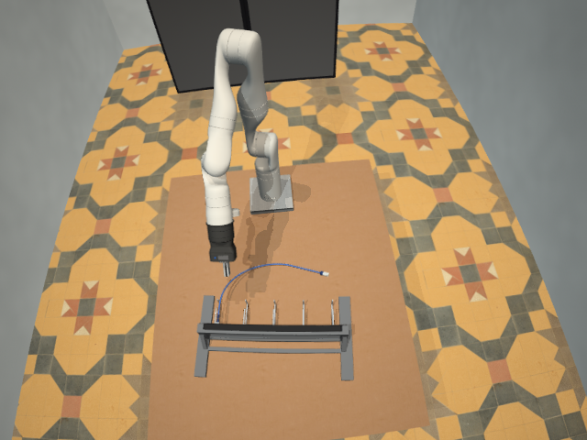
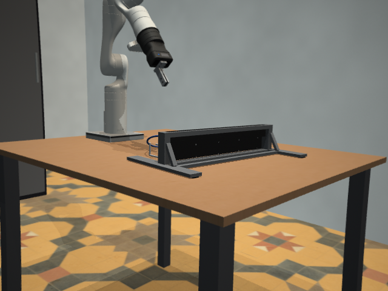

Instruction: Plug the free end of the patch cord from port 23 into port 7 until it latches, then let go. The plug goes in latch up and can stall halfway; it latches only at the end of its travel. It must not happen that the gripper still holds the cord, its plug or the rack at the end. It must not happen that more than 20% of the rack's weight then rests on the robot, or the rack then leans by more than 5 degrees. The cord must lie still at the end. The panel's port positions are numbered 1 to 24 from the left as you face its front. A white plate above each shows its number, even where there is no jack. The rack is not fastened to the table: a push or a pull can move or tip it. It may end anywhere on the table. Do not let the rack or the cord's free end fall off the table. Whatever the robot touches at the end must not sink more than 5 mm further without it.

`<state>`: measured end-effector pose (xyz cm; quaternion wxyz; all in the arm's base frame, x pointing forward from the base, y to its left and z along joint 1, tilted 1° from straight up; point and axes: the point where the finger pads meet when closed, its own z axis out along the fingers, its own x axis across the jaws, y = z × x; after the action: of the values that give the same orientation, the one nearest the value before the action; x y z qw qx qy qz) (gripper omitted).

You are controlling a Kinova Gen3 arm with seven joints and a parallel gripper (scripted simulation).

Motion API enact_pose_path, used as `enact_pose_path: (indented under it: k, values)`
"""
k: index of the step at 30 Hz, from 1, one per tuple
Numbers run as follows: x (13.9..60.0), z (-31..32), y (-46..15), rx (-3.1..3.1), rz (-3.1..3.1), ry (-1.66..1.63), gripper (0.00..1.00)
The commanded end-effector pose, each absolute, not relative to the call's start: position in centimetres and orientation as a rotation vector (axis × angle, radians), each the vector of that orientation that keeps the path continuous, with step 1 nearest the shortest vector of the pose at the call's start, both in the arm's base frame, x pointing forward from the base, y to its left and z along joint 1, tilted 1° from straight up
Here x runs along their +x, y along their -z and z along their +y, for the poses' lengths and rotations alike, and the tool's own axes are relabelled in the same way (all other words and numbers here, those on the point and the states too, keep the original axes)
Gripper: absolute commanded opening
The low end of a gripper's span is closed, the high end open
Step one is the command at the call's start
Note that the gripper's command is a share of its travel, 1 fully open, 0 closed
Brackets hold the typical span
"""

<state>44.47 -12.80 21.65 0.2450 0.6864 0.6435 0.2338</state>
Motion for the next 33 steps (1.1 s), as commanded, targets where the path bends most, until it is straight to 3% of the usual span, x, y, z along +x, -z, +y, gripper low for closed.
enact_pose_path:
  k: [1,33]
  values:
    - [44.4,-13.6,-21.6,1.874,1.757,-0.636,0.00]
    - [44.3,-15.1,-21.6,1.879,1.747,-0.632,0.00]
